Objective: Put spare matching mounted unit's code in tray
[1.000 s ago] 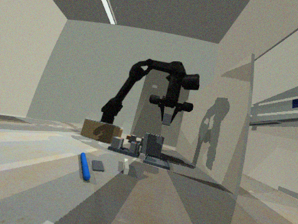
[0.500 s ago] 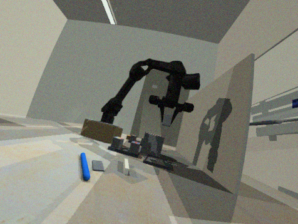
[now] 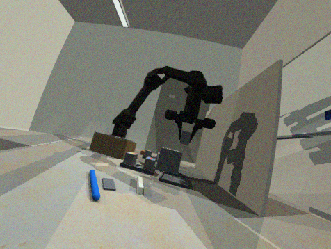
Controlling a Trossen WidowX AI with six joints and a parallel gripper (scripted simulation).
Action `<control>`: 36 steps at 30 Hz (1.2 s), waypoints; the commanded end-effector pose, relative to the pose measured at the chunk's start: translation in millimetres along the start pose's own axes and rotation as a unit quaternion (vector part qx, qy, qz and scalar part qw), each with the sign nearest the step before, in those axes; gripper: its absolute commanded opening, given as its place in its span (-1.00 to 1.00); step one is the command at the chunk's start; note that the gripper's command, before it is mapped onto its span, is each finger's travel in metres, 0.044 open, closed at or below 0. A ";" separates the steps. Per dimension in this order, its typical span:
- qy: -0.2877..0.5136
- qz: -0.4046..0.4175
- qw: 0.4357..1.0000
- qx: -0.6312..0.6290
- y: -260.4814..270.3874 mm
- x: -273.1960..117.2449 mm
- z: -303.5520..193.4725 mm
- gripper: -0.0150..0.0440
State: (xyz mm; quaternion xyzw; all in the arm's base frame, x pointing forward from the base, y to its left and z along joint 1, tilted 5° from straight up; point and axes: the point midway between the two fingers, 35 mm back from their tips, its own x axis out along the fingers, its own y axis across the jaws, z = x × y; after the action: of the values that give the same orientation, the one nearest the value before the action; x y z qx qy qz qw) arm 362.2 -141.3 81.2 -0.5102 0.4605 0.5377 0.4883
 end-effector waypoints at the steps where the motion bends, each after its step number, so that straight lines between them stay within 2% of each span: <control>1: 0.001 0.001 1.000 -0.002 -0.3 6.3 -0.4 -0.49; 36: 0.001 0.001 1.000 -0.002 -2.9 43.6 -1.8 -0.49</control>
State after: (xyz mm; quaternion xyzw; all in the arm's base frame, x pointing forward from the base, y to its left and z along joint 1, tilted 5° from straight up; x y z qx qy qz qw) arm 365.7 -140.6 42.8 -0.5116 0.4591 0.5388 0.4870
